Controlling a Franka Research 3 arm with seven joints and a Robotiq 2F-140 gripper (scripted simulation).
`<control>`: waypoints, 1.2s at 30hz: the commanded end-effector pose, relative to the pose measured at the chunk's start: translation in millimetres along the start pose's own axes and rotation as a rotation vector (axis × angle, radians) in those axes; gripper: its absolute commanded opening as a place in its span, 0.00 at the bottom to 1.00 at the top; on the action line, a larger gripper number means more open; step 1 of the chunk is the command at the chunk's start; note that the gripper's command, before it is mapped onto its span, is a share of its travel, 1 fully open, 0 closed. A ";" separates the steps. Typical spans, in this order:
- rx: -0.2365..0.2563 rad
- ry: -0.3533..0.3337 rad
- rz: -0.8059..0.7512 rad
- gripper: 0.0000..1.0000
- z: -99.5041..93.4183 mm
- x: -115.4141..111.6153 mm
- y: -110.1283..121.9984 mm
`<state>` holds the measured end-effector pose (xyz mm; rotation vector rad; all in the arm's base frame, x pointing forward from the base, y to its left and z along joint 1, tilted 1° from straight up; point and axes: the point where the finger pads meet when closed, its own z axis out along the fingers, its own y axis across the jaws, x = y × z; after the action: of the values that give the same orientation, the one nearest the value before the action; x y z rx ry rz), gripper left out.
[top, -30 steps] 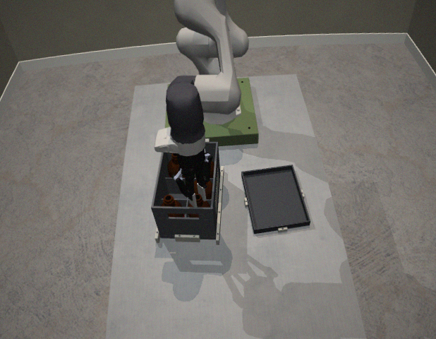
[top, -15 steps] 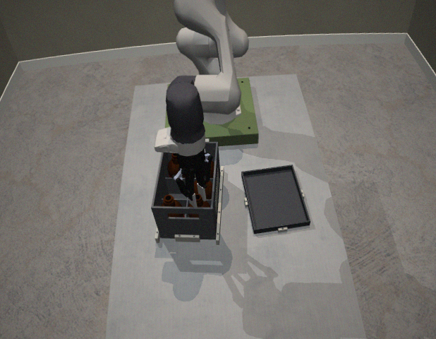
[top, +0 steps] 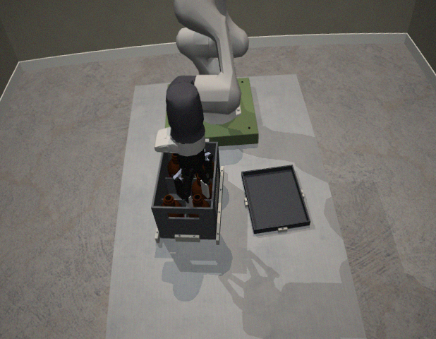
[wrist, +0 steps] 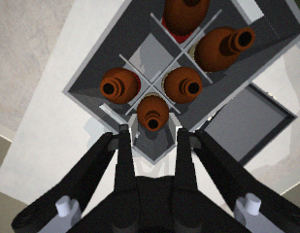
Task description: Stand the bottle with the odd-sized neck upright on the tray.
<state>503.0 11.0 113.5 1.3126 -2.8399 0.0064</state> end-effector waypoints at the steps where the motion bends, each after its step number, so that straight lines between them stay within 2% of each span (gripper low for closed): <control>1: 0.001 0.002 0.003 0.44 1.1 0.7 0.1; 36: 0.001 0.002 0.003 0.44 -2.4 0.6 0.1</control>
<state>502.9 11.0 113.9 1.3127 -2.8400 0.0067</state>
